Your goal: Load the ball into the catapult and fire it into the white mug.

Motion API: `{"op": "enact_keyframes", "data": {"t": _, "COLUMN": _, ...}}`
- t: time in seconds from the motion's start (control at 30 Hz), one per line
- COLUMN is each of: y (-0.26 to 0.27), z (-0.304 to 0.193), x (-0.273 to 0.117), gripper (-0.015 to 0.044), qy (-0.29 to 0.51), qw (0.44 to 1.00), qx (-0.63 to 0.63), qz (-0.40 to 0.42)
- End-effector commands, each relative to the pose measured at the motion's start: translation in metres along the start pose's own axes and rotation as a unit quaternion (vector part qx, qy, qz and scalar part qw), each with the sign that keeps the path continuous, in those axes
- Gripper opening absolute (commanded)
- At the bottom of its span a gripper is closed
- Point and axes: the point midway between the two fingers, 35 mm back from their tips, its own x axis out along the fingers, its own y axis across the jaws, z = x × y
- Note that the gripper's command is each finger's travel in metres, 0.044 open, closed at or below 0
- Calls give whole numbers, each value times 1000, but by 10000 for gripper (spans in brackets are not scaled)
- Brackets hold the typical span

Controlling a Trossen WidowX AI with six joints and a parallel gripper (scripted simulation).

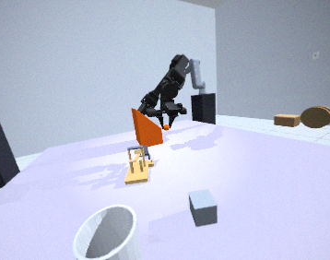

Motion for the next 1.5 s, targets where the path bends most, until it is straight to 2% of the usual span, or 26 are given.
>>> {"op": "enact_keyframes", "data": {"t": 0.0, "y": -11, "z": 6, "x": 0, "gripper": 0, "qy": 8, "qw": 1000, "qx": -6, "qz": -4}}
{"op": "enact_keyframes", "data": {"t": 0.7, "y": -81, "z": 29, "x": 15, "gripper": 0, "qy": 60, "qw": 997, "qx": 52, "qz": 18}}
{"op": "enact_keyframes", "data": {"t": 1.47, "y": -149, "z": 26, "x": 46, "gripper": 0, "qy": 107, "qw": 987, "qx": 100, "qz": 59}}
